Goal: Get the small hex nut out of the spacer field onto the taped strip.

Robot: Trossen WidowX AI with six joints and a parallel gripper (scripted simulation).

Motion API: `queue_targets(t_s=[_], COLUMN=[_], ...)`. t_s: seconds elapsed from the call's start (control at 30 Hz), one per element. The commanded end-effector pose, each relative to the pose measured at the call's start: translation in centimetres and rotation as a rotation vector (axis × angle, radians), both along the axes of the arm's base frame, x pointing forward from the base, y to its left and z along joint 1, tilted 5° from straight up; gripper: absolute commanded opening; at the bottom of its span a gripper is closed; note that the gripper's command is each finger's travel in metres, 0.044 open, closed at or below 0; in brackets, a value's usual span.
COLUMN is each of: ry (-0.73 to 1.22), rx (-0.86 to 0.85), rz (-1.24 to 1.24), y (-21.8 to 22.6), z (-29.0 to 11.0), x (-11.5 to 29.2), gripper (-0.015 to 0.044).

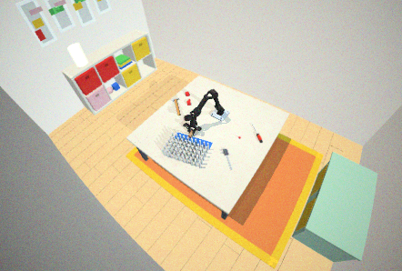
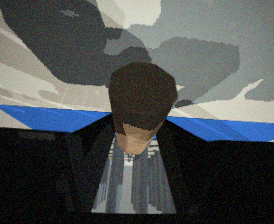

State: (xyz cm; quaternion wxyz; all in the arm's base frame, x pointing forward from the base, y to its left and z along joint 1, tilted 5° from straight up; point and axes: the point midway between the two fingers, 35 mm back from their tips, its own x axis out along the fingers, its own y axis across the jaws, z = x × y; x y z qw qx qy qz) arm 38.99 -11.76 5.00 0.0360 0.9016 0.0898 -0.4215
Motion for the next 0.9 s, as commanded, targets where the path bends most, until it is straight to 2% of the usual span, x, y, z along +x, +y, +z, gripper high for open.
queue_targets(t_s=[0.0,0.87], ry=[0.001,0.002], rx=[0.004,0.003], rz=[0.007,0.007], y=[0.0,-0.5], z=[-0.1,-0.2], x=[-0.6,-2.6], gripper=[0.0000,0.0000])
